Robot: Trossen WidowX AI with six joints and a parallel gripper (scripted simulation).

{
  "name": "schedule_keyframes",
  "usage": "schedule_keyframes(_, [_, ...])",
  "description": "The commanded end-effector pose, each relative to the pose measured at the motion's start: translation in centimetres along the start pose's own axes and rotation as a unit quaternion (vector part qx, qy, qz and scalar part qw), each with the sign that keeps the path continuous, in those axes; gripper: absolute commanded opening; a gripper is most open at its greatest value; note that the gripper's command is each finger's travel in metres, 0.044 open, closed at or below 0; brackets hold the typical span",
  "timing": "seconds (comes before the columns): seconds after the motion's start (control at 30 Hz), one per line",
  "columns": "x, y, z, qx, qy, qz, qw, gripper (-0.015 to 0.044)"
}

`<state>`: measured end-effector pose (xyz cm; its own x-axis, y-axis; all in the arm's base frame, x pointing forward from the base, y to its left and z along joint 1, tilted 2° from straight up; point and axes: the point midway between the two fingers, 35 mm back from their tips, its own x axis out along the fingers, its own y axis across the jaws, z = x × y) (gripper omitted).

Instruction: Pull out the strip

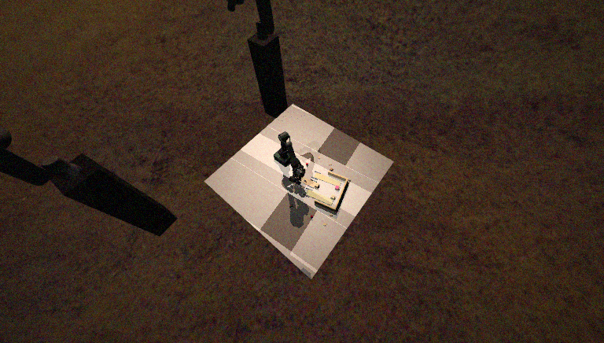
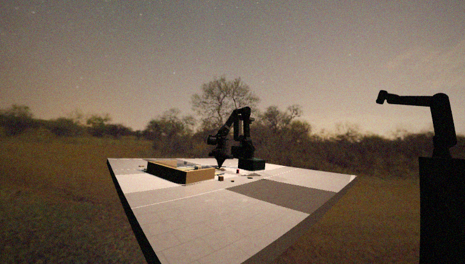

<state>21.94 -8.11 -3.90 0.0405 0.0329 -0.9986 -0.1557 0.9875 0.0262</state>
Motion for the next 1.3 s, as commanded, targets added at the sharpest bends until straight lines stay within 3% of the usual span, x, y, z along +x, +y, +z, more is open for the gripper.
schedule_keyframes(0.0, [0.4, 0.2, -0.9, 0.0, 0.013, 0.002, 1.0, 0.0])
schedule_keyframes(1.1, [0.4, 0.2, -0.9, 0.0, 0.013, 0.002, 1.0, 0.0])
schedule_keyframes(1.27, [-3.9, -0.1, 0.1, 0.0, 0.012, 0.002, 1.0, 0.0])
